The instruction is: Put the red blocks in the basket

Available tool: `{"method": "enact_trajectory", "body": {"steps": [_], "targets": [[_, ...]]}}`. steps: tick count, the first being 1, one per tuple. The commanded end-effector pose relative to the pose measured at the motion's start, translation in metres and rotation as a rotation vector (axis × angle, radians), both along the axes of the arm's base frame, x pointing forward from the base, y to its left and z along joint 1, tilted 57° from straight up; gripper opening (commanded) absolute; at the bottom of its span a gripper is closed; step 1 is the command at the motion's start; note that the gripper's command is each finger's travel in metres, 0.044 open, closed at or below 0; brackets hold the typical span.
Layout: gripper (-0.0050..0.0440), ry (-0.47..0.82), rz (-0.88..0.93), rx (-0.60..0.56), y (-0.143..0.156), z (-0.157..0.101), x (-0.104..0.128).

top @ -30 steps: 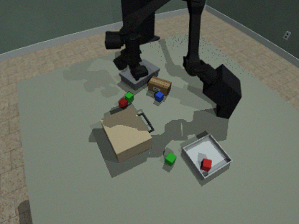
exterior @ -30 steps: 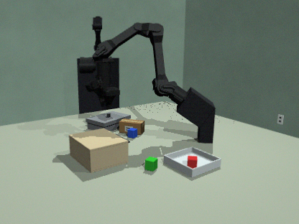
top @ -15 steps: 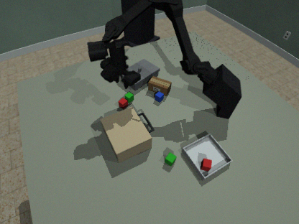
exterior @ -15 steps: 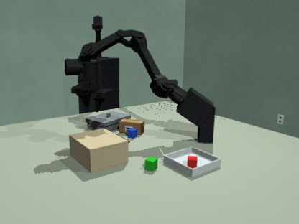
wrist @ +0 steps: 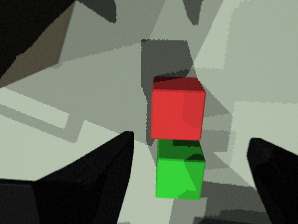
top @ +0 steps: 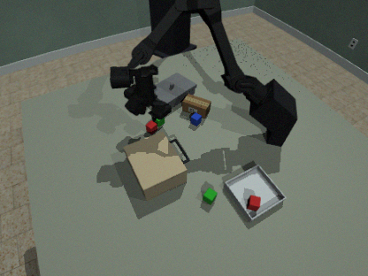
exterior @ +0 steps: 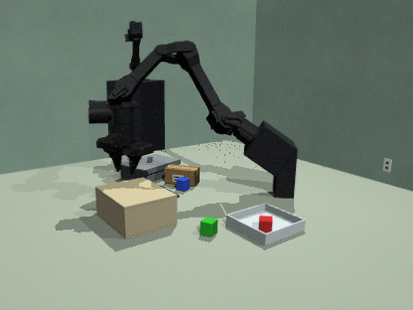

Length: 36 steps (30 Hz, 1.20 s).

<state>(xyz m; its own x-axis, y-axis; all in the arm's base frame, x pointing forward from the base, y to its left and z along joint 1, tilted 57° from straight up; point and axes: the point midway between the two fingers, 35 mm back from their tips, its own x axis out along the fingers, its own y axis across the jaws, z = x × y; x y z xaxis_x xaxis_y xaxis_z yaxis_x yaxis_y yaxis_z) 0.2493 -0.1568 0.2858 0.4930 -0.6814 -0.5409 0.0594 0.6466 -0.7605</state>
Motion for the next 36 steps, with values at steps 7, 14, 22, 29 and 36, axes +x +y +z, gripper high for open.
{"method": "enact_trajectory", "body": {"steps": [7,14,22,29,36], "targets": [[0.0262,0.016,0.002,0.002,-0.027,-0.026,0.018],[0.0262,0.016,0.002,0.002,-0.028,-0.027,0.019],[0.0262,0.016,0.002,0.002,-0.039,-0.036,0.027],[0.0262,0.016,0.002,0.002,-0.047,-0.042,0.032],[0.0262,0.016,0.002,0.002,-0.047,-0.042,0.032]]}}
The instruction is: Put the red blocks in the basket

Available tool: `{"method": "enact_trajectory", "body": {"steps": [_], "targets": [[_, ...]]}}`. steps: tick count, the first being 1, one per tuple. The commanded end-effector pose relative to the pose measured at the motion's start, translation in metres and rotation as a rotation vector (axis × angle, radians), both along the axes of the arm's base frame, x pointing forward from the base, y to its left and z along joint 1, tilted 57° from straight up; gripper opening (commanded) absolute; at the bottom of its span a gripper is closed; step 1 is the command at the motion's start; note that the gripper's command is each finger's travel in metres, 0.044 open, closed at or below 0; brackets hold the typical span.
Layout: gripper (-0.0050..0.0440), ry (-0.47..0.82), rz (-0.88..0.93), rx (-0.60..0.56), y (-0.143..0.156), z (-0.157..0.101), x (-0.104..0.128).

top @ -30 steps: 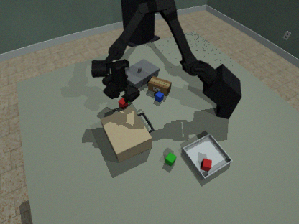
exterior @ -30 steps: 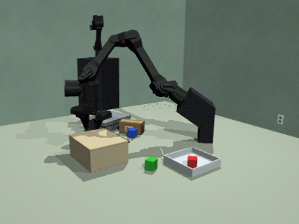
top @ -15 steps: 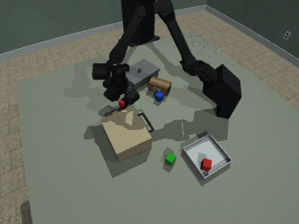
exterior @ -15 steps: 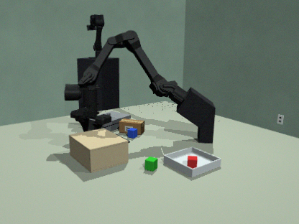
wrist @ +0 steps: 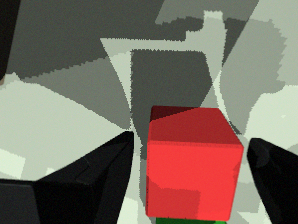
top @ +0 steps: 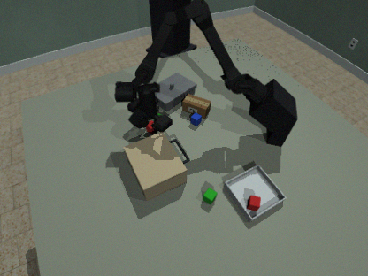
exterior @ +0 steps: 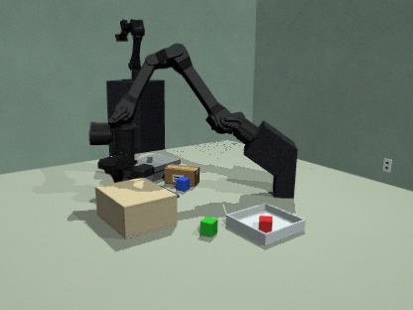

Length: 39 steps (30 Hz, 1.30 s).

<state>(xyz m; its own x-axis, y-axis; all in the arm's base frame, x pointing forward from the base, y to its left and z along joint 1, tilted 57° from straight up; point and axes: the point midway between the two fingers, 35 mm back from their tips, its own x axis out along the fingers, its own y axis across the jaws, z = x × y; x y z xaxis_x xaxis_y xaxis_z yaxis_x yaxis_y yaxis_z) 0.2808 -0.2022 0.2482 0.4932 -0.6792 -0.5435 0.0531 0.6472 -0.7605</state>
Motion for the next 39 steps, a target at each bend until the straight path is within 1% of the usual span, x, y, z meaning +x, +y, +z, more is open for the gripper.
{"method": "enact_trajectory", "body": {"steps": [1,16,17,32,39], "targets": [[0.0262,0.011,-0.002,0.002,-0.0017,-0.0047,0.0009],[0.0262,0.011,-0.002,0.002,-0.0017,-0.0047,0.0009],[0.0,0.011,-0.002,0.002,-0.0017,-0.0047,0.0009],[0.0,0.011,-0.002,0.002,-0.0017,-0.0047,0.0009],[0.0,0.011,-0.002,0.002,0.0074,0.0026,-0.0056]]}}
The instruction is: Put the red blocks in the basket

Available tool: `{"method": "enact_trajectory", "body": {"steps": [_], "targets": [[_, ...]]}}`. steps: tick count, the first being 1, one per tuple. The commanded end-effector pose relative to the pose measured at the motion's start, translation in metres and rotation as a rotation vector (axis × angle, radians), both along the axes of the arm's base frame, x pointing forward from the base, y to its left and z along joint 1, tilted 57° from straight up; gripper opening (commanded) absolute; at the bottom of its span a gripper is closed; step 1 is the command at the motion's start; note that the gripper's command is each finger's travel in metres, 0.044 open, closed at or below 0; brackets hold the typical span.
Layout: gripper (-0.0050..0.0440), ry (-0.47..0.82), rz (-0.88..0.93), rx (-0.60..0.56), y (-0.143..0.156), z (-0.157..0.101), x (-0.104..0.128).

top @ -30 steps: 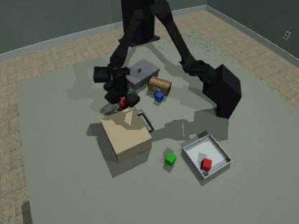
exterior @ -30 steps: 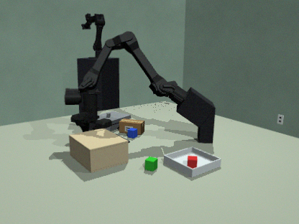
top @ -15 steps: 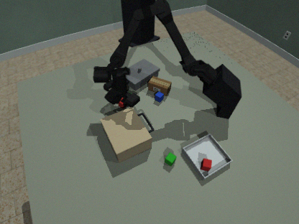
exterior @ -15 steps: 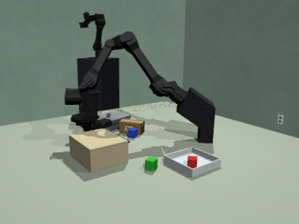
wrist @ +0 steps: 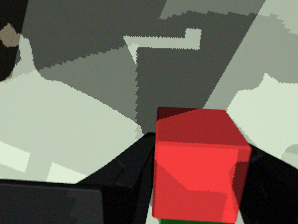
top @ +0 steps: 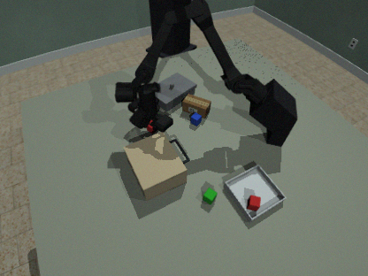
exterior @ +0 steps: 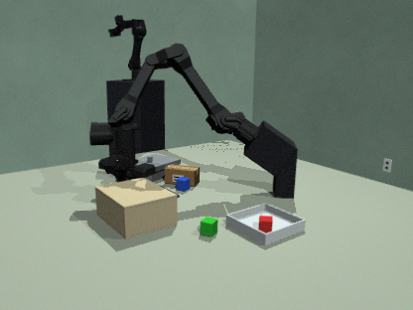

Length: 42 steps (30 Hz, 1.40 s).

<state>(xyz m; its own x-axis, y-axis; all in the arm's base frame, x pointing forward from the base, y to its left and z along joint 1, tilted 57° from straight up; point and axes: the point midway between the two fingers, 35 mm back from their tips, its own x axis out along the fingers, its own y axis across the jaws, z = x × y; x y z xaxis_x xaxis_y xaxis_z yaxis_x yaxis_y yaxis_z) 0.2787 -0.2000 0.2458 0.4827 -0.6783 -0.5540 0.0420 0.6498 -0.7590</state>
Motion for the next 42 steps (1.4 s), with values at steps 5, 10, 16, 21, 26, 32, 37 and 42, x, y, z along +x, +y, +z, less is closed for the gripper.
{"method": "enact_trajectory", "body": {"steps": [5,10,16,21,26,32,37,42], "targets": [[0.0,-0.006,0.0,-0.002,0.01,0.009,-0.007],[0.0,-0.006,0.0,-0.002,0.019,0.016,-0.013],[0.0,-0.006,0.0,-0.002,0.037,0.031,-0.026],[0.0,-0.006,0.0,-0.002,0.06,0.049,-0.042],[0.0,-0.006,0.0,-0.002,0.082,0.067,-0.059],[0.0,-0.006,0.0,-0.002,0.085,0.07,-0.061],[0.0,0.04,0.036,-0.034,0.092,0.062,-0.06],[0.0,0.033,0.031,-0.029,0.128,0.041,-0.033]]}}
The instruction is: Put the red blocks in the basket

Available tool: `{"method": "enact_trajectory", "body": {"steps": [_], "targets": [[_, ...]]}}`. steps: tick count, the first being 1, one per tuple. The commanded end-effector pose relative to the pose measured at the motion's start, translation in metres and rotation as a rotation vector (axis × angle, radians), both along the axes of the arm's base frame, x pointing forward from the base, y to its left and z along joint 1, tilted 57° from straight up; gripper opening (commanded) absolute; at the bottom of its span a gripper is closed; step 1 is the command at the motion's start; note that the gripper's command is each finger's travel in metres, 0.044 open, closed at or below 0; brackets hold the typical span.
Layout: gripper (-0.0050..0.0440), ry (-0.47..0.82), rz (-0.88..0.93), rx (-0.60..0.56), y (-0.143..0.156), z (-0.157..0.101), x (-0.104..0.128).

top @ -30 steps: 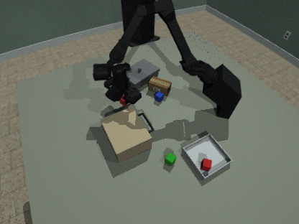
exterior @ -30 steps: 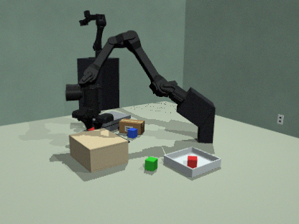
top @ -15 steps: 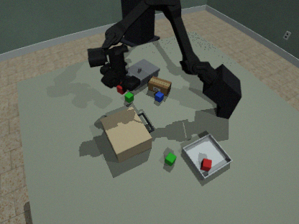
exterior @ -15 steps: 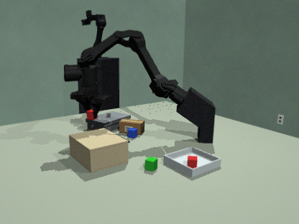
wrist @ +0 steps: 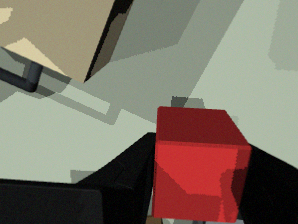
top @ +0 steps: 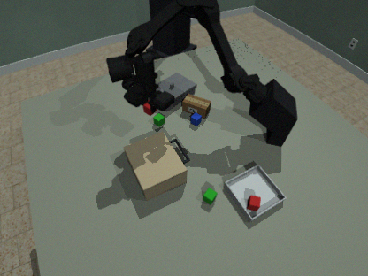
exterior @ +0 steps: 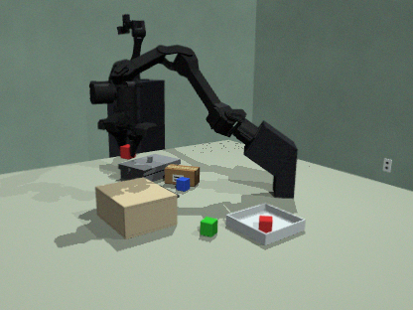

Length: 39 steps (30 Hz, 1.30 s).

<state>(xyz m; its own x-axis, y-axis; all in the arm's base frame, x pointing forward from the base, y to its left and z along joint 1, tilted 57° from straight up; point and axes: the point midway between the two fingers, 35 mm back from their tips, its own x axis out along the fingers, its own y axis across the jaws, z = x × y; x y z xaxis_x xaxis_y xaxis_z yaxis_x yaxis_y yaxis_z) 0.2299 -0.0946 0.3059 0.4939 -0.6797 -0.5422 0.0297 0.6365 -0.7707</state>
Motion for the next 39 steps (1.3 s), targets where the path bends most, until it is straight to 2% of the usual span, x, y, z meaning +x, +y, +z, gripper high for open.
{"method": "enact_trajectory", "body": {"steps": [1,3,6,12,13,19,23,29,30,35,39], "targets": [[0.0,0.031,0.013,-0.011,0.03,-0.023,0.021],[0.0,0.07,0.044,-0.039,0.04,-0.03,0.027],[0.0,0.07,0.044,-0.039,0.047,-0.036,0.03],[0.0,0.07,0.044,-0.039,0.083,-0.066,0.047],[0.0,0.108,0.075,-0.067,0.09,-0.072,0.049],[0.0,0.108,0.075,-0.067,0.129,-0.112,0.059],[0.0,0.147,0.106,-0.094,0.135,-0.119,0.06],[0.0,0.147,0.106,-0.094,0.169,-0.16,0.061],[0.0,0.185,0.137,-0.122,0.175,-0.169,0.059],[0.0,0.185,0.137,-0.122,0.203,-0.209,0.052],[0.0,0.224,0.168,-0.15,0.212,-0.226,0.046]]}}
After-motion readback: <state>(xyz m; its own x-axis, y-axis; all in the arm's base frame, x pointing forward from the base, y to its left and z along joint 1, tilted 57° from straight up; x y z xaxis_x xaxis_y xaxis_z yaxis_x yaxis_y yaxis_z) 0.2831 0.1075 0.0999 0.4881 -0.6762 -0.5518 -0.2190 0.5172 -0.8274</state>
